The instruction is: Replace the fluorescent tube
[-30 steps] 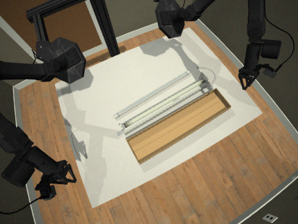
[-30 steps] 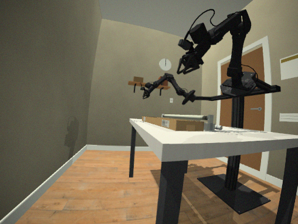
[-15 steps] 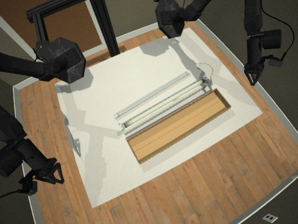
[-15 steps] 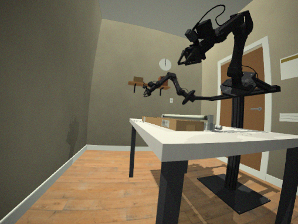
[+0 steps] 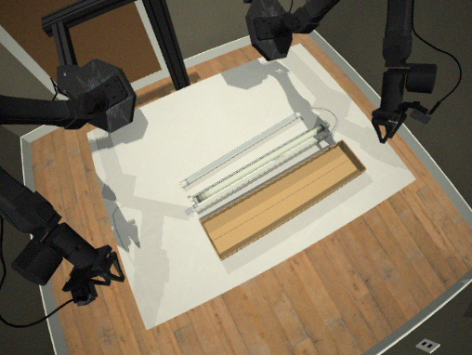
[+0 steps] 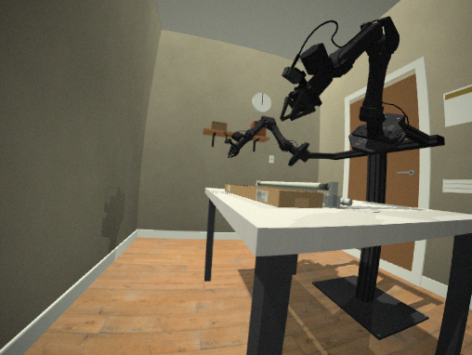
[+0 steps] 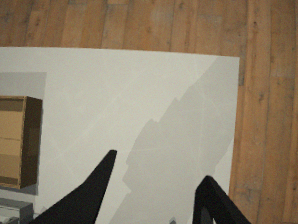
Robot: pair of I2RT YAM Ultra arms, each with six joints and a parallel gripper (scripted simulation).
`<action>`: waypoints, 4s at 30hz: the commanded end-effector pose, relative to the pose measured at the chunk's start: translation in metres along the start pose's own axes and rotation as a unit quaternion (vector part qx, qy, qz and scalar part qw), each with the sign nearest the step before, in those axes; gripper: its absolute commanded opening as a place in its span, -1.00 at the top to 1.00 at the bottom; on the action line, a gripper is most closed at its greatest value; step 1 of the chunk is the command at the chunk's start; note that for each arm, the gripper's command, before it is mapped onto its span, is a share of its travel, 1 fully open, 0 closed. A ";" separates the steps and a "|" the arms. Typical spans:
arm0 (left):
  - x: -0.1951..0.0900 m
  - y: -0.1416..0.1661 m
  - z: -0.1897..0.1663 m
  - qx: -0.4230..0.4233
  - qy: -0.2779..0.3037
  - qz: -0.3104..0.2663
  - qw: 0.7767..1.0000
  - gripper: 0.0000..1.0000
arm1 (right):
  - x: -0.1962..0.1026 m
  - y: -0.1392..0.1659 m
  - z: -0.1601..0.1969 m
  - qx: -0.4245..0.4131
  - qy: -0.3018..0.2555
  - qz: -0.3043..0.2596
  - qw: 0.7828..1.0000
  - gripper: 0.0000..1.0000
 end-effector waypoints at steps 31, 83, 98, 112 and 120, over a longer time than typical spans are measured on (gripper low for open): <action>0.054 0.203 -0.085 0.515 0.074 0.309 0.796 0.02 | 0.069 0.193 0.219 -0.587 -0.146 0.258 0.753 0.02; 0.083 0.315 -0.089 0.682 0.142 0.364 0.618 0.02 | 0.088 0.308 0.285 -0.772 -0.203 0.253 0.547 0.02; 0.076 0.304 -0.098 0.683 0.143 0.355 0.622 0.78 | 0.074 0.304 0.291 -0.777 -0.210 0.250 0.538 0.02; 0.076 0.304 -0.098 0.683 0.143 0.355 0.622 0.78 | 0.074 0.304 0.291 -0.777 -0.210 0.250 0.538 0.78; 0.076 0.304 -0.098 0.683 0.143 0.355 0.622 0.78 | 0.072 0.307 0.289 -0.777 -0.215 0.255 0.533 0.78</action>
Point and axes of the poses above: on each arm, the point where the finger pads meet when closed, its own x axis out along the fingers, its own z axis across the jaws, y = z × x, the point moved 1 cm from there along -x, back along the fingers, and after that the axes turned 7 degrees about -x, right-handed, at the moved point
